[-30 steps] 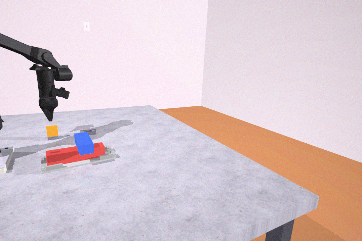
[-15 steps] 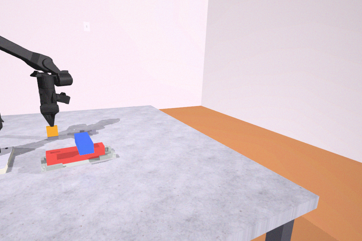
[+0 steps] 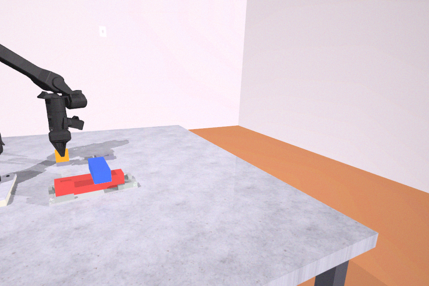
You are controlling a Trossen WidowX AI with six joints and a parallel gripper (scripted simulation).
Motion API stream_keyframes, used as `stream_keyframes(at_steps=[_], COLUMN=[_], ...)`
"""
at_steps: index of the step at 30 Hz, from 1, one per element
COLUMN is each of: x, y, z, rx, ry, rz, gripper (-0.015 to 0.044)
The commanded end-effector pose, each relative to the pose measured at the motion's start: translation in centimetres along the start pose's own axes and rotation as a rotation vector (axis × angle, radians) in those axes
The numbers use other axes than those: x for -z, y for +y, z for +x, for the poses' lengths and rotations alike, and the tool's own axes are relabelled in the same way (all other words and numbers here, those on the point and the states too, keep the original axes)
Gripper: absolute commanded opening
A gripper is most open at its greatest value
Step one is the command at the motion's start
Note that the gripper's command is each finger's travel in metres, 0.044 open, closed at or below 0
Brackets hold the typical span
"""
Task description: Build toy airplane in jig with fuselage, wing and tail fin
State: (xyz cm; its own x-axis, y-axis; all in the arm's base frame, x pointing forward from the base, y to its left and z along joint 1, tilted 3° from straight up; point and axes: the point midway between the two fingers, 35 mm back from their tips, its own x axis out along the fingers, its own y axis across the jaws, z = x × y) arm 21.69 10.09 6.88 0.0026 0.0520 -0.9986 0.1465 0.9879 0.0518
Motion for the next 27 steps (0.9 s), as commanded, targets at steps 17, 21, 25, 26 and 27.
stream_keyframes(at_steps=[17,21,25,26,27], x=[0.2,0.2,0.2,0.2,0.2], y=[0.0,0.0,0.0,0.0,0.0], z=[2.5,2.5,2.5,2.5,2.5], rx=[-0.004,-0.004,-0.004,-0.004,-0.004], ry=[0.003,0.003,0.003,0.003,0.003], rz=[0.006,0.006,0.006,0.006,0.006], gripper=[0.0361,0.0256,0.0151,0.0125,0.0099])
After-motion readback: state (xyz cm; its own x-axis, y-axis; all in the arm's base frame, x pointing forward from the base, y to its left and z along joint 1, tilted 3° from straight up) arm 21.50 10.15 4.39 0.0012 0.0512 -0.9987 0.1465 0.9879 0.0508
